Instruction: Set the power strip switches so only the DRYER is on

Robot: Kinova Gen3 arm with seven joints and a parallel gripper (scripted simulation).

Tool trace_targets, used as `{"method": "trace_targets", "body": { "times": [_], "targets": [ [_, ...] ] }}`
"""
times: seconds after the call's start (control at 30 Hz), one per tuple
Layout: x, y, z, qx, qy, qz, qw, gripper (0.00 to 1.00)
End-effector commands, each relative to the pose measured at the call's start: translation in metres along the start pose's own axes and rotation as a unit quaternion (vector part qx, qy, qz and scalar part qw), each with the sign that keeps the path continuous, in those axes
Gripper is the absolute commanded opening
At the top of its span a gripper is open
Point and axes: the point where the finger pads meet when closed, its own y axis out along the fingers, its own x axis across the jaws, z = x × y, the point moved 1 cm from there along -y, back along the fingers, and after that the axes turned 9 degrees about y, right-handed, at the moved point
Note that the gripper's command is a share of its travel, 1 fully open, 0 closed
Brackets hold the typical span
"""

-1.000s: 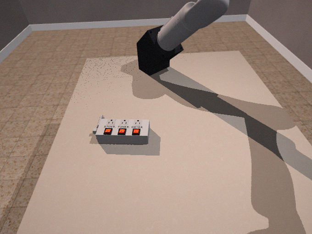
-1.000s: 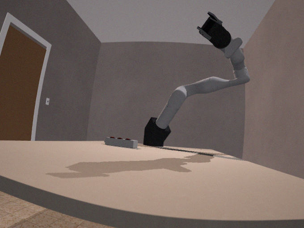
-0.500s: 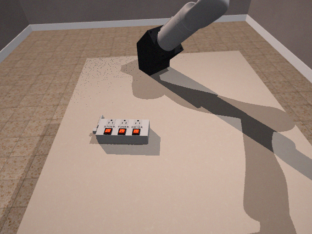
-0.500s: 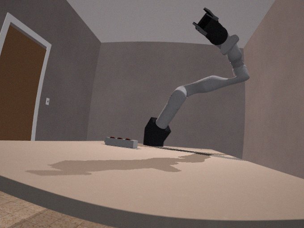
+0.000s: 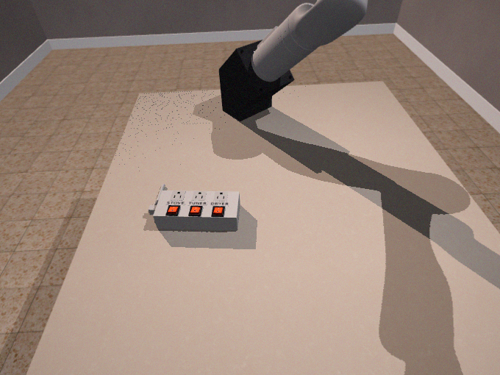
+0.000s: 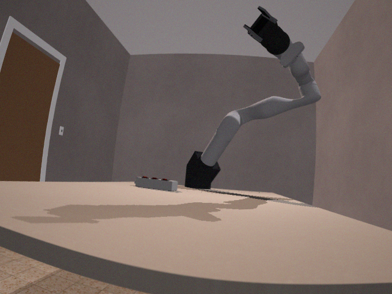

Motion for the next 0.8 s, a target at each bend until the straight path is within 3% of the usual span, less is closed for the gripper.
{"method": "trace_targets", "body": {
  "times": [0.0,0.5,0.53,0.77],
  "targets": [
    [0.003,0.004,-0.013,-0.001,-0.011,-0.003,1.000,1.00],
    [0.002,0.008,-0.025,-0.006,-0.019,0.000,1.000,1.00],
    [0.007,0.013,-0.036,-0.005,-0.027,-0.005,1.000,1.00],
    [0.003,0.013,-0.035,-0.007,-0.027,0.000,1.000,1.00]
  ]
}}
